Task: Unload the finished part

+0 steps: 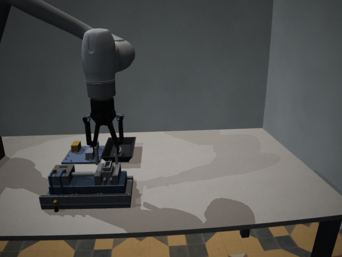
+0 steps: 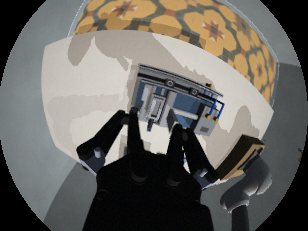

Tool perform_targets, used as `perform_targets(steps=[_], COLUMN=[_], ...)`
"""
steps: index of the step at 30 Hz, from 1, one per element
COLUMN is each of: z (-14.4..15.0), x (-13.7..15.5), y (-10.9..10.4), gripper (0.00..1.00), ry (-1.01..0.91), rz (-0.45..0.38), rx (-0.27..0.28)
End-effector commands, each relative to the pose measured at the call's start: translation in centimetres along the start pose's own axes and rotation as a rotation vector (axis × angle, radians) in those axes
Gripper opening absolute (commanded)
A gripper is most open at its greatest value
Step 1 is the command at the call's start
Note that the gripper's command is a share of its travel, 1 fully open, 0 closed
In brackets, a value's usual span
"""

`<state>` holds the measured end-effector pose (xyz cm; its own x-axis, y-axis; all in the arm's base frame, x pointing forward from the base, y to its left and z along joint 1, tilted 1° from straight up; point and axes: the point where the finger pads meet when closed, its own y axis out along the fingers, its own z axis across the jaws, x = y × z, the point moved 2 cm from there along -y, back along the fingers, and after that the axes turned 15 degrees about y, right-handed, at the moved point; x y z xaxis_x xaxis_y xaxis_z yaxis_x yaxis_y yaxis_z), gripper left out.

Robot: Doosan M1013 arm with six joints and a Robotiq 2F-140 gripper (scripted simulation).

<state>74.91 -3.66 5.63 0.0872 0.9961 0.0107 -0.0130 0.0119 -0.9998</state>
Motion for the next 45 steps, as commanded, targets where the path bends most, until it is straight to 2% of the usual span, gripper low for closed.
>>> perform_targets(steps=[1,45], z=[0.0,0.0], x=[0.0,0.0], y=[0.0,1.3], gripper=[0.40,0.40], ry=[0.000,0.000], rz=[0.000,0.000], rx=[0.000,0.000])
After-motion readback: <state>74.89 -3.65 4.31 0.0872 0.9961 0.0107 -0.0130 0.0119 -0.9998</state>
